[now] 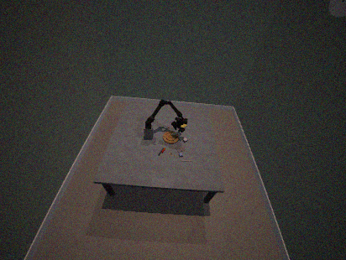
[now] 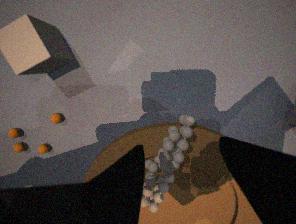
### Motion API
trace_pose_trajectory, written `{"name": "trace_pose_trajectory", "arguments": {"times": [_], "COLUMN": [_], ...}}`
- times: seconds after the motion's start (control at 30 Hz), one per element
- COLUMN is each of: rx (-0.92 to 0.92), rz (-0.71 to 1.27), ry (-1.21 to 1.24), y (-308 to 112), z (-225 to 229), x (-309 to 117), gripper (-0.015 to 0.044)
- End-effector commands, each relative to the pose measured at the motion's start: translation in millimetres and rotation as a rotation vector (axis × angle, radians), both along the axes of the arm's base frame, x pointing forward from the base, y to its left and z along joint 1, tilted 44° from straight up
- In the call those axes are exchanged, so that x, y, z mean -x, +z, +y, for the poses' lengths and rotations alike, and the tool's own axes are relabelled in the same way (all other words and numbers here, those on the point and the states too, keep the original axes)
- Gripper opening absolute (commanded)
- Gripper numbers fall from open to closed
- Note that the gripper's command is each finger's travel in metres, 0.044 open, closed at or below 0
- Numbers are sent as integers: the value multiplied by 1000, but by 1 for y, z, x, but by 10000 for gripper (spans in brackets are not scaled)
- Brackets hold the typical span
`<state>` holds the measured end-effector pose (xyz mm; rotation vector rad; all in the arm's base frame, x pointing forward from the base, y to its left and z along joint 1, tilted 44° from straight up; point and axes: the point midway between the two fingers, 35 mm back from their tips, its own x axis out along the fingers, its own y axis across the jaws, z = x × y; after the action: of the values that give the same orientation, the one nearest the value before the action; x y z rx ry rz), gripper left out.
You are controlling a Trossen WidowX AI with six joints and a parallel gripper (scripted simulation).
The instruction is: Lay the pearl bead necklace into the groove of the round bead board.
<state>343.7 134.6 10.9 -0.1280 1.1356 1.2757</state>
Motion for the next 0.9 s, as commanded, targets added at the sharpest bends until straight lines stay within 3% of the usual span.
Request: {"name": "trace_pose_trajectory", "arguments": {"times": [0.0,0.87], "rx": [0,0], "rz": [0,19], "ry": [0,-3], "y": [0,-25], "z": [0,21], "x": [0,7], "gripper": [250,250]}}
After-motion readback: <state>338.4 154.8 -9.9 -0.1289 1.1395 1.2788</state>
